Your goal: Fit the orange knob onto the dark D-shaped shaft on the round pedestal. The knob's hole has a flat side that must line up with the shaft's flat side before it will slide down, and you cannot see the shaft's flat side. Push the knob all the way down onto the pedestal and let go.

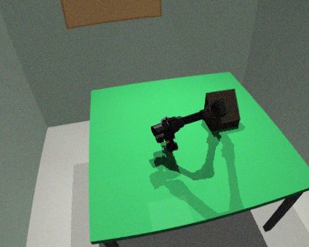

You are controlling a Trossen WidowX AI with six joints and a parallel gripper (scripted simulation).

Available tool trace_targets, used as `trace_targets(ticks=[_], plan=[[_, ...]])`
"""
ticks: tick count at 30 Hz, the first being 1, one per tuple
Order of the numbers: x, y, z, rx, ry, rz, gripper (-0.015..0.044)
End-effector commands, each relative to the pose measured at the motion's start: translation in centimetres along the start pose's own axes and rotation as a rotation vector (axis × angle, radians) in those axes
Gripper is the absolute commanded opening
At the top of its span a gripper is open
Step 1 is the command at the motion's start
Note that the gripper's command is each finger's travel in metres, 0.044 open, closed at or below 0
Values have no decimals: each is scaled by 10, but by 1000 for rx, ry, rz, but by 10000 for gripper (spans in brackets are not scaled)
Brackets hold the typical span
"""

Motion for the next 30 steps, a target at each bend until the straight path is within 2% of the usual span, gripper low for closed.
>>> trace_targets(ticks=[1, 7, 13, 18, 30], plan=[[-1, -1, 2, 2, -4, 8, 335], [-1, -1, 2, 2, -4, 8, 177], [-1, -1, 2, 2, -4, 8, 137], [-3, 2, -14, 2, -10, 7, 6], [-8, 3, -98, 3, -18, 8, 0]])
Point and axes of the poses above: the point midway between the two fingers, 35 mm back from their tips, its own z axis out along the fingers, its own x axis across the jaws, y = z × x, the point moved 10 cm from there along -z, back along the fingers, and after that the axes turned 4 degrees about -z, right-handed, at the moved point
